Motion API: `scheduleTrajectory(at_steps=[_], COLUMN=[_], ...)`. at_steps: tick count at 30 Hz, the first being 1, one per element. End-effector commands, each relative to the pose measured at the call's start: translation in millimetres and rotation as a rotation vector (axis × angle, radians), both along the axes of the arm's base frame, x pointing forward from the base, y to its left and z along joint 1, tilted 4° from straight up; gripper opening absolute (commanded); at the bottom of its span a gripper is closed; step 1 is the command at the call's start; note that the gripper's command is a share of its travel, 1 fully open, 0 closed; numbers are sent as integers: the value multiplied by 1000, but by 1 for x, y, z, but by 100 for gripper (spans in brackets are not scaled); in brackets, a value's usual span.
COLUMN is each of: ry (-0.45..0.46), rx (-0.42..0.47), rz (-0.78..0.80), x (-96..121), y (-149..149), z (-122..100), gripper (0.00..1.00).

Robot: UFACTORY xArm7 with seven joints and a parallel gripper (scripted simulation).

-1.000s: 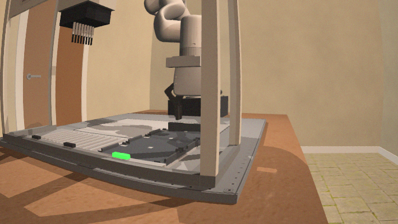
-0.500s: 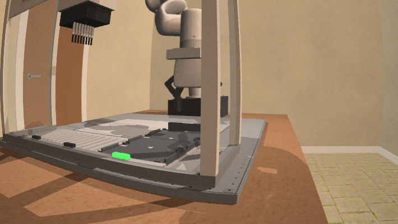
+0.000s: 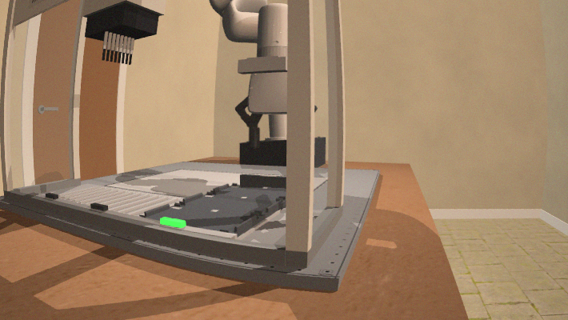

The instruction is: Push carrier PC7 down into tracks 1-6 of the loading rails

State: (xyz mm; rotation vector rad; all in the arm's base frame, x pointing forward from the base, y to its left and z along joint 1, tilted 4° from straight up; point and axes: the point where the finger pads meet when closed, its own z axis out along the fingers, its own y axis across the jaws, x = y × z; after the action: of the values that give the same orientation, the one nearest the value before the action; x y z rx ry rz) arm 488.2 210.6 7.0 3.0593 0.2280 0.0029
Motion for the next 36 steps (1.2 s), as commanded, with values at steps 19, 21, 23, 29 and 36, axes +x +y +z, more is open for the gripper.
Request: scheduleTrajectory(at_steps=[19,21,23,29,36], ry=[-4,-4,-4,-4,-4], rx=[2,2,2,2,2], rz=[0,0,0,0,0], x=[1,1,1,1,1], y=[4,4,4,5,5], z=[38,38,41,51,63], gripper=[82,82,82,82,82])
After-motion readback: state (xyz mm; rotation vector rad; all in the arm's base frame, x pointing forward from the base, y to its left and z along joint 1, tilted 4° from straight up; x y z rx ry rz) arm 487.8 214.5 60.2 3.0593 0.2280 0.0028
